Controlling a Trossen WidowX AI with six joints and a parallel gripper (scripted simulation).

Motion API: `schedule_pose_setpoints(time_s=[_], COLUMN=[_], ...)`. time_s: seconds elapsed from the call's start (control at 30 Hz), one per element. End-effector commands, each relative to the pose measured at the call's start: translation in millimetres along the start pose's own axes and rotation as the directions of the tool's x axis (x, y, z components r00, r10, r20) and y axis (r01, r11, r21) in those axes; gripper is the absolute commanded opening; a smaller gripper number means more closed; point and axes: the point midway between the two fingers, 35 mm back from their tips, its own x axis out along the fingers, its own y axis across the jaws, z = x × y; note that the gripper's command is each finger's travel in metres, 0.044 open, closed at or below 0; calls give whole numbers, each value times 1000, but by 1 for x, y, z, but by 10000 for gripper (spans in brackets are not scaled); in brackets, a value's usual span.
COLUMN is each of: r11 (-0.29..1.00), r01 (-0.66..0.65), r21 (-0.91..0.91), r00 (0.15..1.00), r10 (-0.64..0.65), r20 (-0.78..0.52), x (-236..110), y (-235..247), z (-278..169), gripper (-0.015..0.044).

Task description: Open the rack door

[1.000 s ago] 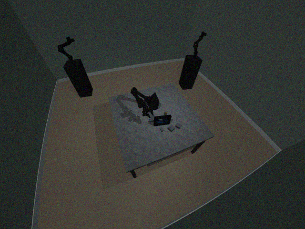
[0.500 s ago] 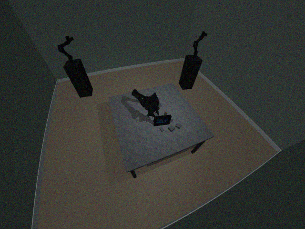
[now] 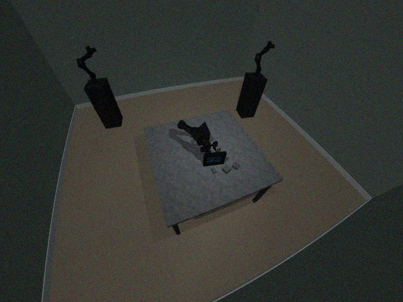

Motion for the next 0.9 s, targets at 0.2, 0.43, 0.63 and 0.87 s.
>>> schedule_pose_setpoints(time_s=[0.2,0.43,0.63,0.87], r11=[987,962,927,868], r01=[147,249,335,433], r21=[-65,-117,-170,-244], r00=[981,950,913,858], r10=[-154,-266,-364,-480], r20=[-118,-165,-185,-183], x=[21,32,39,45], y=[21,33,41,48], z=[-30,-51,-68,-86], gripper=[295,295,295,295])
